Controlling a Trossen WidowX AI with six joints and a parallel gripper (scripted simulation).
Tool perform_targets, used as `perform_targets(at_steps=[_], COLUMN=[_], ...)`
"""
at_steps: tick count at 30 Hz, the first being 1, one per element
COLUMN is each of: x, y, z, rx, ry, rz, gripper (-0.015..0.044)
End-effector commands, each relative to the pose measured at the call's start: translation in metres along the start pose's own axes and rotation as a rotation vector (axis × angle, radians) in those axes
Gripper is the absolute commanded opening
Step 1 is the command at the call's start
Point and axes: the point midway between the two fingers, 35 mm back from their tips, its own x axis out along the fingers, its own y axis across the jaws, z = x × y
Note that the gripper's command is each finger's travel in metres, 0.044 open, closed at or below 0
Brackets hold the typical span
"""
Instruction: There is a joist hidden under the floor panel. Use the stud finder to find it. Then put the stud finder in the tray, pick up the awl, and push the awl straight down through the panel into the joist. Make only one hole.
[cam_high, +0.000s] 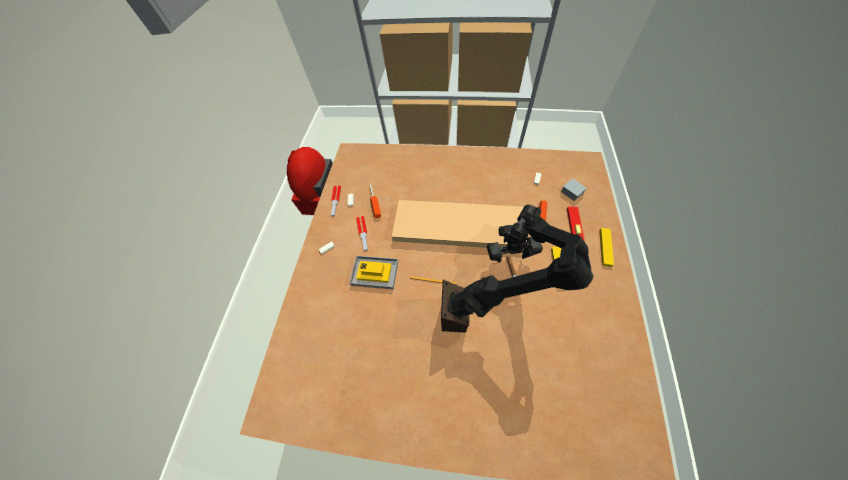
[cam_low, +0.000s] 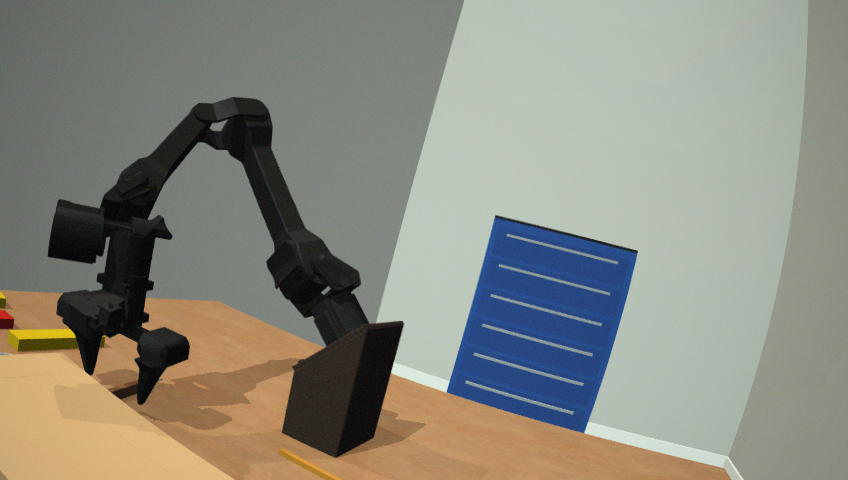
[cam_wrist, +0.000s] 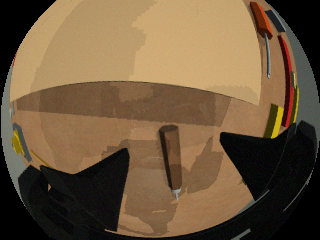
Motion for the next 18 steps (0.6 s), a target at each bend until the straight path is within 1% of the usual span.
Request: perform_targets(at_steps=[1,7,18], x=[0.0087,0.009,0.009], y=[0.0038,0.0038,0.0038], z=[-0.0009,-0.001,-0.001], rx=[-0.012,-0.012,-0.012], ry=[0.006,0.006,0.006], rz=[0.007,0.007,0.007], gripper=[0.044,0.044,0.0151])
